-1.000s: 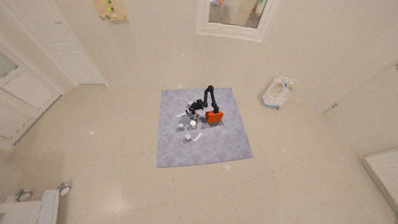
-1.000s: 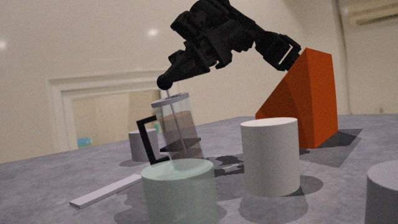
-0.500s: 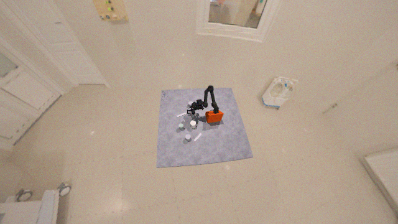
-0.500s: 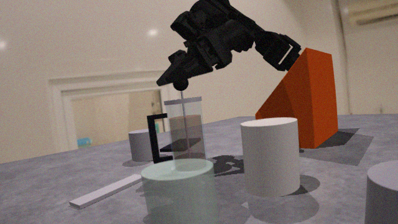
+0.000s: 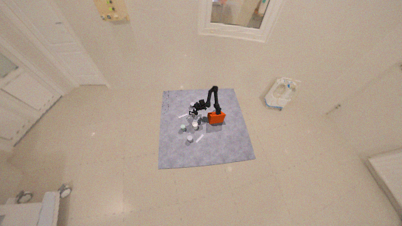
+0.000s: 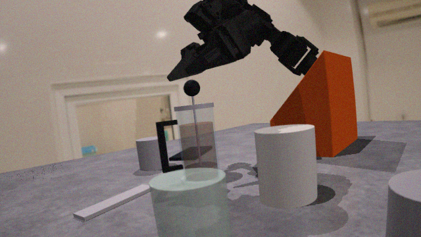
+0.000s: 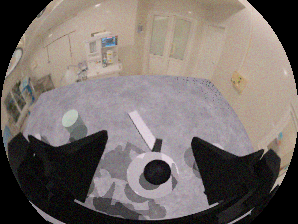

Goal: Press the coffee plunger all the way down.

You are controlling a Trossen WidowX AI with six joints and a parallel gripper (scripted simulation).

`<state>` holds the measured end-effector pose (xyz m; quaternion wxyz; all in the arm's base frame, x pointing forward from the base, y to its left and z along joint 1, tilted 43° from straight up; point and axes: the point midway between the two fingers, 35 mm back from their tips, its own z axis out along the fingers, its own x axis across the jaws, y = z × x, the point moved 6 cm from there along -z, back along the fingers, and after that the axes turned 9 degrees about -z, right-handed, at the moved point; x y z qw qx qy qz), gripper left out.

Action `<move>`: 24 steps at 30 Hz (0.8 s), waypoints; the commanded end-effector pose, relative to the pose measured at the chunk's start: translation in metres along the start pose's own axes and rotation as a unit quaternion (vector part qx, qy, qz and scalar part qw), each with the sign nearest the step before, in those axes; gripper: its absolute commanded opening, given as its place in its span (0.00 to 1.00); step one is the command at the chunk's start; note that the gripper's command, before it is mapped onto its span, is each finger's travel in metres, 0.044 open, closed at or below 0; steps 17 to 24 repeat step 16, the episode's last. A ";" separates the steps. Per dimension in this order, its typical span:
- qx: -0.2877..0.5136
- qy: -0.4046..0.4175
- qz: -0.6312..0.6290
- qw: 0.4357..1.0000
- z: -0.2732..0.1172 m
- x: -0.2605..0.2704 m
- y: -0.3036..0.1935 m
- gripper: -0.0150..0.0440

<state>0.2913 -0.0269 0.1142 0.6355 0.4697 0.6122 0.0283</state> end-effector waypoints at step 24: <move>-0.004 -0.008 0.006 1.000 -0.050 -0.014 0.036 1.00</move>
